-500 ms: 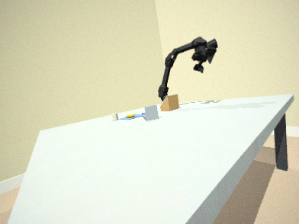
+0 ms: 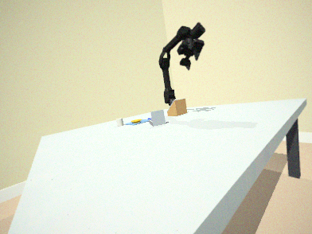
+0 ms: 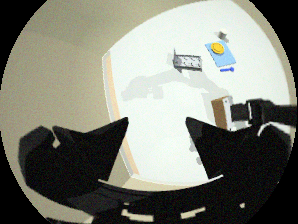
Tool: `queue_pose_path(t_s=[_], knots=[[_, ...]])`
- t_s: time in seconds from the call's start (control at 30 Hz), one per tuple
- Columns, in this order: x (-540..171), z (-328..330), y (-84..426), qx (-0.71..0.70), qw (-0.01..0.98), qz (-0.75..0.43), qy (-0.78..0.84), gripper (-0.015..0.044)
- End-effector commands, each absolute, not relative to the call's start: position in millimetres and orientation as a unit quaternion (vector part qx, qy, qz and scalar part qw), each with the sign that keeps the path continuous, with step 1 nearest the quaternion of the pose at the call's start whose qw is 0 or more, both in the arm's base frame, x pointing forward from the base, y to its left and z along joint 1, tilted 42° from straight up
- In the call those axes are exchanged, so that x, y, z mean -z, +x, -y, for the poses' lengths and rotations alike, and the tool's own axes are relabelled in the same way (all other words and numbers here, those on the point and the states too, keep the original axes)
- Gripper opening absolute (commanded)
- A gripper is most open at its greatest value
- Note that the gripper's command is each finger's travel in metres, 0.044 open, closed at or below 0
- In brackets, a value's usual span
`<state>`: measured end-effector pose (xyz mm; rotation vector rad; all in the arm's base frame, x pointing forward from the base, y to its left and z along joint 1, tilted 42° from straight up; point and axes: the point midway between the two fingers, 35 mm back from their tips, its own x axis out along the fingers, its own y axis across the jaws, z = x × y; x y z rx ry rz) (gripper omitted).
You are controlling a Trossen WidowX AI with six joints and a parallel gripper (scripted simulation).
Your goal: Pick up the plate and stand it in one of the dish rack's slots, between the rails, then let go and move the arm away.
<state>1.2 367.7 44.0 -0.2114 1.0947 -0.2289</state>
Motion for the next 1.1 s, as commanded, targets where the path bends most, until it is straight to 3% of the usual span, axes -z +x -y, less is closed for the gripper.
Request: queue_pose_path(t_s=[0.0,0.2,0.6,0.8,1.07], knots=[[-65,-355,66,0.117,0.832,-0.525,-0.134,0.0400],[-97,-312,162,0.140,0.812,-0.543,-0.164,0.0400],[-151,-177,279,0.162,0.754,-0.587,-0.245,0.0400],[-178,-92,304,0.159,0.708,-0.620,-0.301,0.0400],[-176,-89,305,0.159,0.706,-0.621,-0.302,0.0400]])
